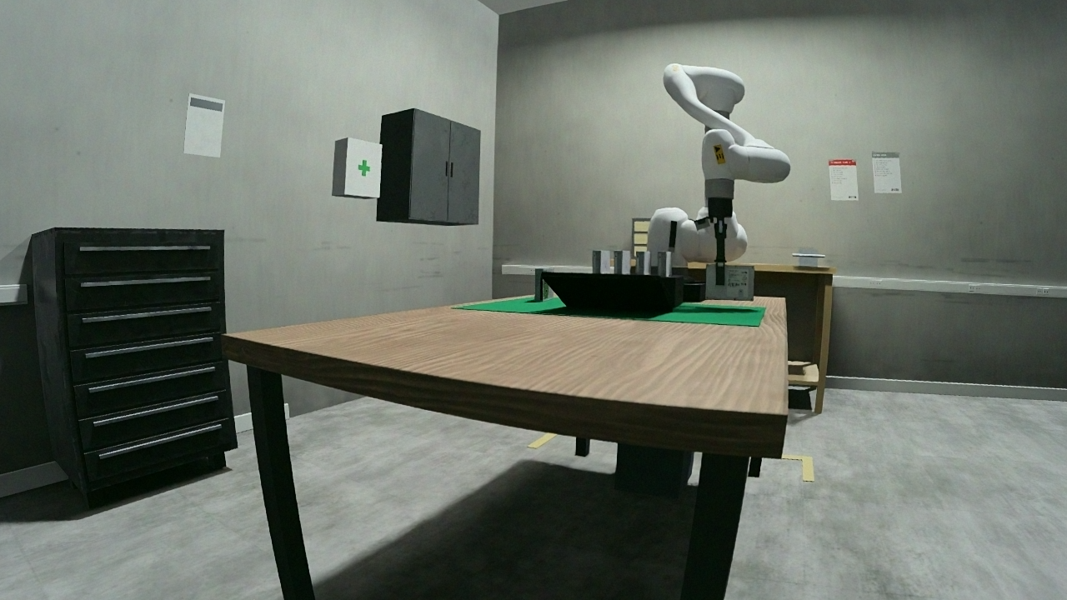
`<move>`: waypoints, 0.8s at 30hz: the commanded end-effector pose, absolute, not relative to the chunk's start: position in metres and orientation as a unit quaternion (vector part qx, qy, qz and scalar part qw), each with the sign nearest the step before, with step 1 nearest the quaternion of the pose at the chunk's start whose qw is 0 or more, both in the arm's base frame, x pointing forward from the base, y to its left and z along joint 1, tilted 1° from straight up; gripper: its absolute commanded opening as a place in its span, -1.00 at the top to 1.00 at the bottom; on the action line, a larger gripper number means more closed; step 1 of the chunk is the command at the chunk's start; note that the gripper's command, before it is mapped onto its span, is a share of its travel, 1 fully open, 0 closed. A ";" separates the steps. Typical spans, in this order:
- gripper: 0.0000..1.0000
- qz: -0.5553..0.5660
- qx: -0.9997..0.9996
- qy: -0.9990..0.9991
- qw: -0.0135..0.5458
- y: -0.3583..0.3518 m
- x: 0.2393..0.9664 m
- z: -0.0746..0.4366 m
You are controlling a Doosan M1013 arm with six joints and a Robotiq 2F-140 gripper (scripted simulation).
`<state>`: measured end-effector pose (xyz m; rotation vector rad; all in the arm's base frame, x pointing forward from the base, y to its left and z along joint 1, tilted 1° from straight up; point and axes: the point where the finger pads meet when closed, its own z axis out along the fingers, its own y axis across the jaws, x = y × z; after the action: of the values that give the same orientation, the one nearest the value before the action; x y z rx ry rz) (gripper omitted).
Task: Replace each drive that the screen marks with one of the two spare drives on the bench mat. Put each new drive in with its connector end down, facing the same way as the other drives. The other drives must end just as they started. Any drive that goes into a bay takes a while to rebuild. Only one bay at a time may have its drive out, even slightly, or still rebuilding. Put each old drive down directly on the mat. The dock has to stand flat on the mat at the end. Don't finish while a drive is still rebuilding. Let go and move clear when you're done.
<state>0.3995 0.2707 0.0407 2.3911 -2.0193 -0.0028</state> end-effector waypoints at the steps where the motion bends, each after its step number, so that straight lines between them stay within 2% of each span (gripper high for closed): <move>1: 0.80 -0.001 0.764 -0.645 0.005 0.271 0.400 0.047; 24: 0.80 -0.001 0.764 -0.645 0.005 0.271 0.400 0.104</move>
<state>0.4000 0.2711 0.0958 2.3913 -2.0193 -0.0027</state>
